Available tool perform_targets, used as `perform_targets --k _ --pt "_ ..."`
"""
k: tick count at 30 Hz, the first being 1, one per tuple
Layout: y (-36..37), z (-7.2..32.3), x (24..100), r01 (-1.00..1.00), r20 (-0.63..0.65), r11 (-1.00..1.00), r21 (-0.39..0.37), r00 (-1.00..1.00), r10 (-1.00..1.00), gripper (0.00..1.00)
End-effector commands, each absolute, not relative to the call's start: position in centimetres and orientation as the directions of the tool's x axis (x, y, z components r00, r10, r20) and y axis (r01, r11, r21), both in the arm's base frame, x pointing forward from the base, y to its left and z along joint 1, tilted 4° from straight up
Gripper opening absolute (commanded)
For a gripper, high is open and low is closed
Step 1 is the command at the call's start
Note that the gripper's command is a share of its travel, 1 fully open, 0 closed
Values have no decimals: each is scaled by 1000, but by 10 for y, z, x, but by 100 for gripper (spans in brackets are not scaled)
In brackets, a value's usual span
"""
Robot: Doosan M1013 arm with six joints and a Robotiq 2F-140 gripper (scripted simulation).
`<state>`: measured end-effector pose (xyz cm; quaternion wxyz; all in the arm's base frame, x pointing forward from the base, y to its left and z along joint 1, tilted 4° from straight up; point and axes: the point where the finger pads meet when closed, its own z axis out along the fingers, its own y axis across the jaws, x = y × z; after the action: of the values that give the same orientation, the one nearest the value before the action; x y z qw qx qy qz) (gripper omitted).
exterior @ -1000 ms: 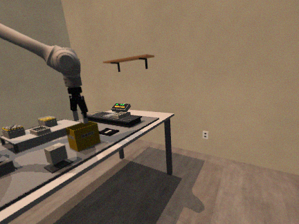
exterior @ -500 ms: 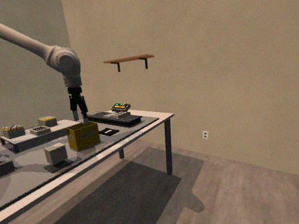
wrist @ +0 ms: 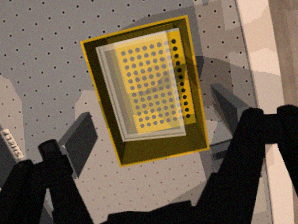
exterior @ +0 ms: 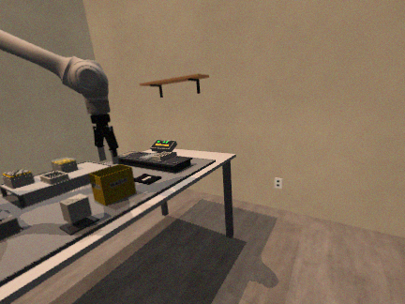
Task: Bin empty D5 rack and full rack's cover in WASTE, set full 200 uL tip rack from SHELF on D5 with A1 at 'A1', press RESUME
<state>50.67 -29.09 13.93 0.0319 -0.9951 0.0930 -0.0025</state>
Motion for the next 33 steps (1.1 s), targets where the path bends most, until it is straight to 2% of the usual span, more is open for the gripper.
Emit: perform_targets --k 1,33 --pt "-291 144 507 -185 -1 -981 -64 983 -185 77" --pt "-294 190 506 -185 -1 -981 -64 983 -185 77"
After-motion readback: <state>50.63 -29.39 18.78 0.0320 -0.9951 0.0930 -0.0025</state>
